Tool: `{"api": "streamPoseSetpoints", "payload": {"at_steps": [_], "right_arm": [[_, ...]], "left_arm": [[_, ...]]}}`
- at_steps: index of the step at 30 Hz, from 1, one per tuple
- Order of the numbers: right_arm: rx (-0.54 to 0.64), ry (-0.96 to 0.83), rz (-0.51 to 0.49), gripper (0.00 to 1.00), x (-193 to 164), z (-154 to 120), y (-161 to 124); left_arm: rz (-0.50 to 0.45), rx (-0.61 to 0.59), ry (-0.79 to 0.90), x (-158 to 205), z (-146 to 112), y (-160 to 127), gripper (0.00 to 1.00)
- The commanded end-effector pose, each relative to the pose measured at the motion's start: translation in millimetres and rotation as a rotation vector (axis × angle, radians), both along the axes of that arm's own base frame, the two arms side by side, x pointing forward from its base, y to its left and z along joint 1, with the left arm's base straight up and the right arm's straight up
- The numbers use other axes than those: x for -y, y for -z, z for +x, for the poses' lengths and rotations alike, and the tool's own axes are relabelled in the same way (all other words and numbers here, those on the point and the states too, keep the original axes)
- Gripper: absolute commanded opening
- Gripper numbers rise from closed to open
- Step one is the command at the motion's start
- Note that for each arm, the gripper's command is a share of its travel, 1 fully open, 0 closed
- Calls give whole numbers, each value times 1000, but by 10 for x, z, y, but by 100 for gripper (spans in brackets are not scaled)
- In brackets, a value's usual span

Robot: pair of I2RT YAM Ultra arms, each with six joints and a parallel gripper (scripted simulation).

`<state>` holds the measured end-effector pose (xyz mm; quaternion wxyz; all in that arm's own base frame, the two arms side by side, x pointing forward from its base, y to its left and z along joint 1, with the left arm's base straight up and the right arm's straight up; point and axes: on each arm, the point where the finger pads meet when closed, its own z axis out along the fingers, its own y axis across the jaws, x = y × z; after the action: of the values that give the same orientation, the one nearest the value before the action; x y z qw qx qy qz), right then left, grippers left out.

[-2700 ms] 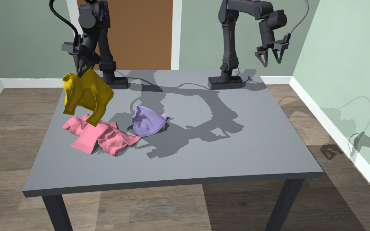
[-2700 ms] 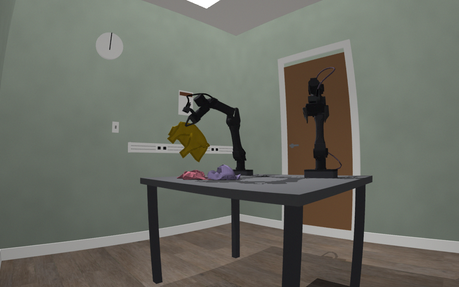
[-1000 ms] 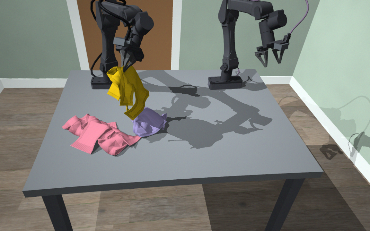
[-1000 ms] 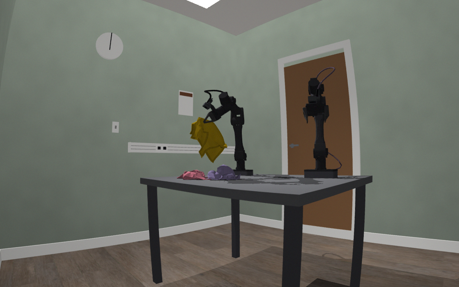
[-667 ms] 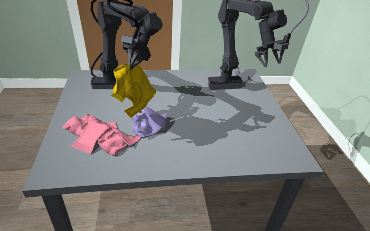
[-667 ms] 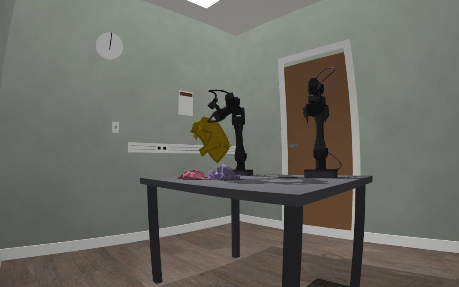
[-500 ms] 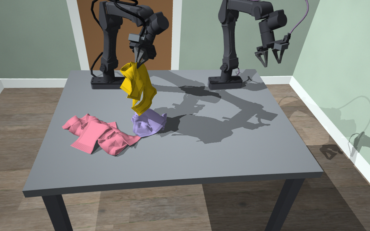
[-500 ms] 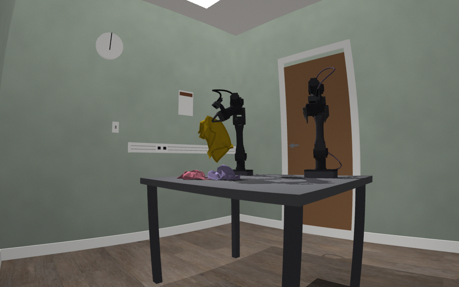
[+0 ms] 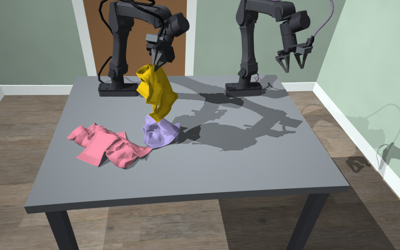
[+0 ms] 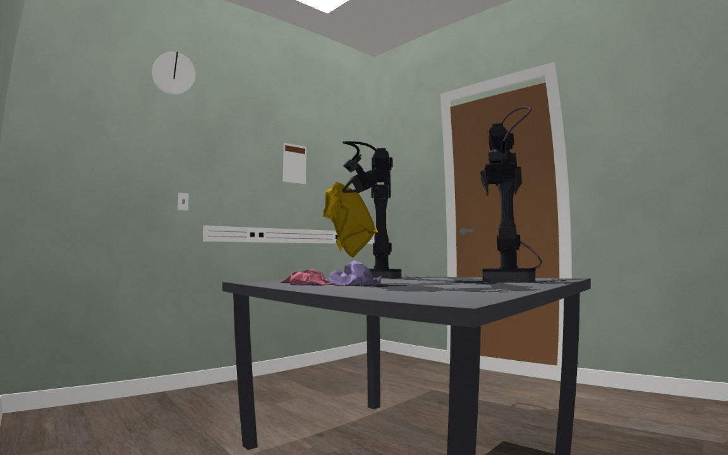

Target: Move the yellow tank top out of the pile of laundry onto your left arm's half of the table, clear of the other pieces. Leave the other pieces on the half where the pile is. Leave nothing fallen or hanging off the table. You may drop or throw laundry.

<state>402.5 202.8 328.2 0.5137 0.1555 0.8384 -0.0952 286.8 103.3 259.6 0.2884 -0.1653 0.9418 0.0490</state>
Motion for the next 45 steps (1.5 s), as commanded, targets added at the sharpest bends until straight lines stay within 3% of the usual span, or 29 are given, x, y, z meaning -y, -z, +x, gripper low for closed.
{"api": "streamPoseSetpoints", "payload": {"at_steps": [1,24,45], "right_arm": [[0,-12,-23,0,-98,24,0],[4,-176,-15,0,-871,-66,-81],[-11,-368,-16,0,-1717,-364,-19]], "left_arm": [[31,72,10,5,30,-259,92],[31,72,10,5,30,-259,92],[31,72,10,5,30,-259,92]]}}
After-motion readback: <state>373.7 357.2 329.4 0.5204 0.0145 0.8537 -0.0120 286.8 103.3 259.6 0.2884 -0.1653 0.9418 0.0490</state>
